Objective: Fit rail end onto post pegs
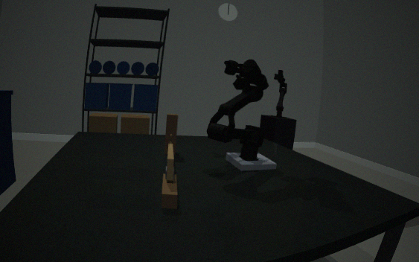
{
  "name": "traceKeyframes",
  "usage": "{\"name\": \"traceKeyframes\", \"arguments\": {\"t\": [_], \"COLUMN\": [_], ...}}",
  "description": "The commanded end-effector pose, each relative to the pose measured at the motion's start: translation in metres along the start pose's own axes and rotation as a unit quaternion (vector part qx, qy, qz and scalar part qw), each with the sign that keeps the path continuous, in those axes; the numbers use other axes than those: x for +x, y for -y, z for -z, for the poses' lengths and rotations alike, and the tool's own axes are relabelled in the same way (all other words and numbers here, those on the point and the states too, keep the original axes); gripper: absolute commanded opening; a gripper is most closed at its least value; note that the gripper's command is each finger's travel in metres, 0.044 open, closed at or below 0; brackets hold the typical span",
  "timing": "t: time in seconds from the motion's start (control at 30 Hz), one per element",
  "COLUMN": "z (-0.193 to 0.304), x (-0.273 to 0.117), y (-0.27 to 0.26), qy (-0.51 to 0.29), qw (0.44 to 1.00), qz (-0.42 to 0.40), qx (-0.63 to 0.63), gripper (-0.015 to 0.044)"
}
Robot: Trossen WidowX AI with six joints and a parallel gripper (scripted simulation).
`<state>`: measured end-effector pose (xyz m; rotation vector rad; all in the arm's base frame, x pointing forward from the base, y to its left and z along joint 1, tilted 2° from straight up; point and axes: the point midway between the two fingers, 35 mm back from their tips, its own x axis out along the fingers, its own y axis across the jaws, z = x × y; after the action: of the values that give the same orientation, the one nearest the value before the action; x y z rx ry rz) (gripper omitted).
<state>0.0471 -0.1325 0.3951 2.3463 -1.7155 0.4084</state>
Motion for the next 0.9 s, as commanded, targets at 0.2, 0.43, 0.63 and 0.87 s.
{"name": "traceKeyframes", "arguments": {"t": [0.2, 0.43, 0.63, 0.87], "z": [0.013, 0.007, -0.021, -0.073], "x": [0.013, 0.050, 0.089, 0.126], "y": [-0.013, -0.029, -0.022, 0.021], "qy": [-0.002, 0.049, 0.137, 0.277], "qw": [0.988, 0.917, 0.820, 0.689], "qz": [0.034, 0.068, 0.067, 0.032], "qx": [0.150, 0.390, 0.552, 0.669], "gripper": [0.0440, 0.0440, 0.0440, 0.0440]}}
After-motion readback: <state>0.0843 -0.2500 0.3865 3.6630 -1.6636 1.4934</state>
